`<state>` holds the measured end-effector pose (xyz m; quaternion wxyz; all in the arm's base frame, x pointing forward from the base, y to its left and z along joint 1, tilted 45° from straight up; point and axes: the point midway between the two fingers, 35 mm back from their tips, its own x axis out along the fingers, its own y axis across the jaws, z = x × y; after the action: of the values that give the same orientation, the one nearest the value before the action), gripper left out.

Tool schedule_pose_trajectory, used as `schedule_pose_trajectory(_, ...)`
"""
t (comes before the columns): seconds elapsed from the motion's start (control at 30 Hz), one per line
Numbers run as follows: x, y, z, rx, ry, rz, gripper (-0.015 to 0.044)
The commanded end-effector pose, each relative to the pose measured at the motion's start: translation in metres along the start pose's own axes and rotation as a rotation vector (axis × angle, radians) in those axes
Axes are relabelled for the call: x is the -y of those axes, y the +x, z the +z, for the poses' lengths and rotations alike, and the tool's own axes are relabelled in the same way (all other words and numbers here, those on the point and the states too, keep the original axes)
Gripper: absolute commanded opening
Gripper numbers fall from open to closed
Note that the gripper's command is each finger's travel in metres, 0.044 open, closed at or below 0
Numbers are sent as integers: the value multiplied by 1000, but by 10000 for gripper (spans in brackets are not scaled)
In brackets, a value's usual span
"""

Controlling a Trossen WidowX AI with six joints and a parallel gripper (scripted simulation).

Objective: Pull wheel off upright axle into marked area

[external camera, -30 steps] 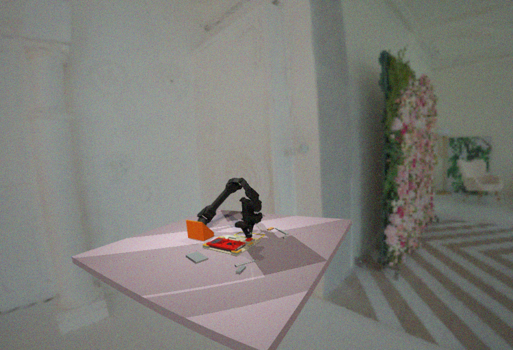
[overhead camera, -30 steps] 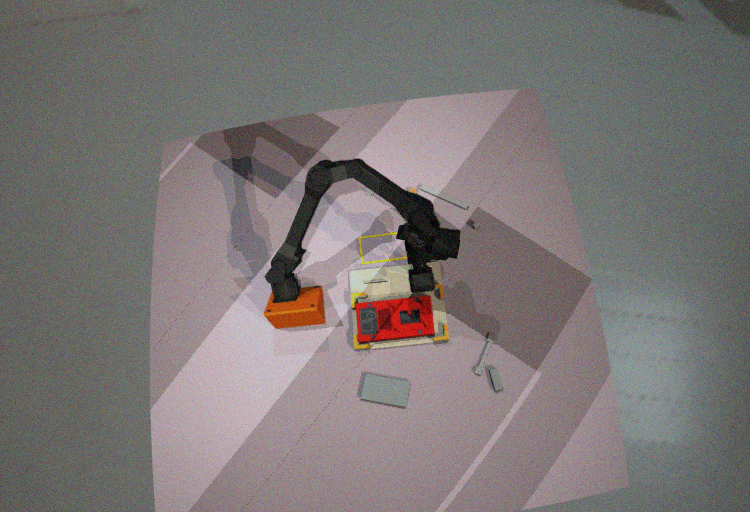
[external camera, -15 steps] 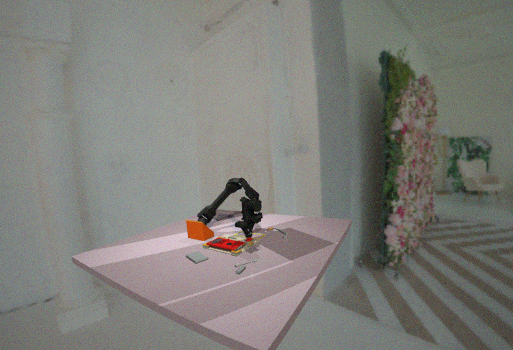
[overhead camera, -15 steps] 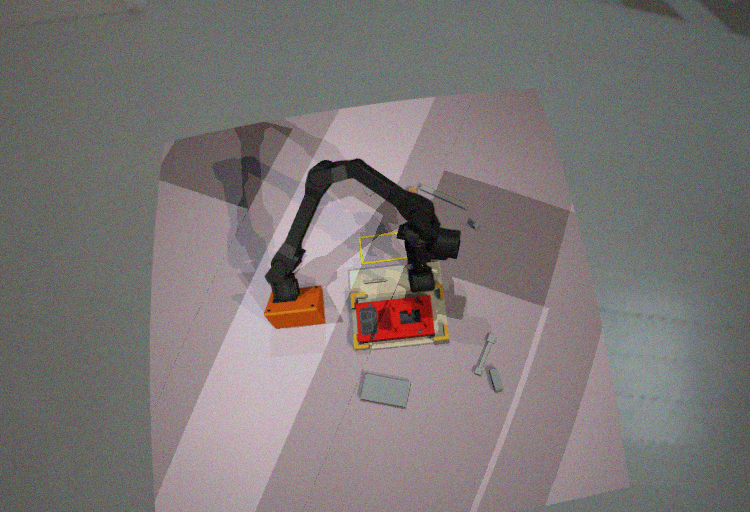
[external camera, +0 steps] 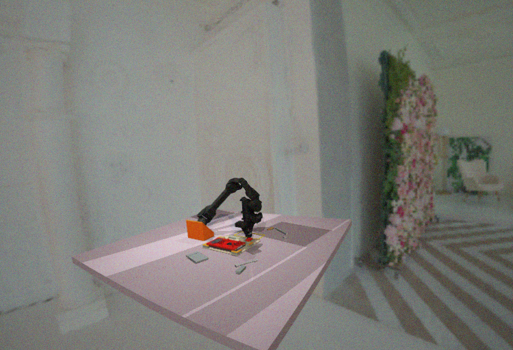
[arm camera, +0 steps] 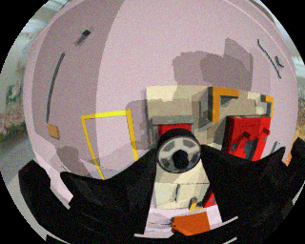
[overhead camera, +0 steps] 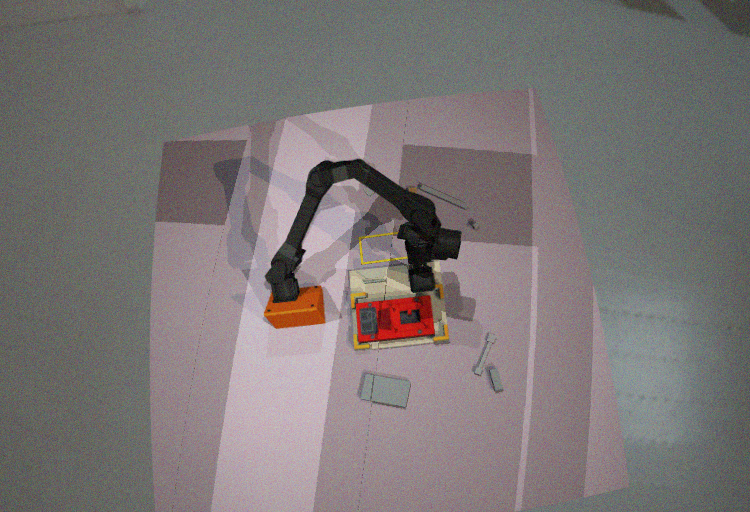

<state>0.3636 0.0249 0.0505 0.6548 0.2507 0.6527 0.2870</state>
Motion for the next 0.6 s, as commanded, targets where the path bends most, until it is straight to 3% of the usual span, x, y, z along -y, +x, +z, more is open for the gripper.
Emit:
schedule_pose_trajectory(0.0,2,-8,0,10,3,-5,0)
schedule_pose_trajectory(0.57,2,-14,0,11,5,-5,0)
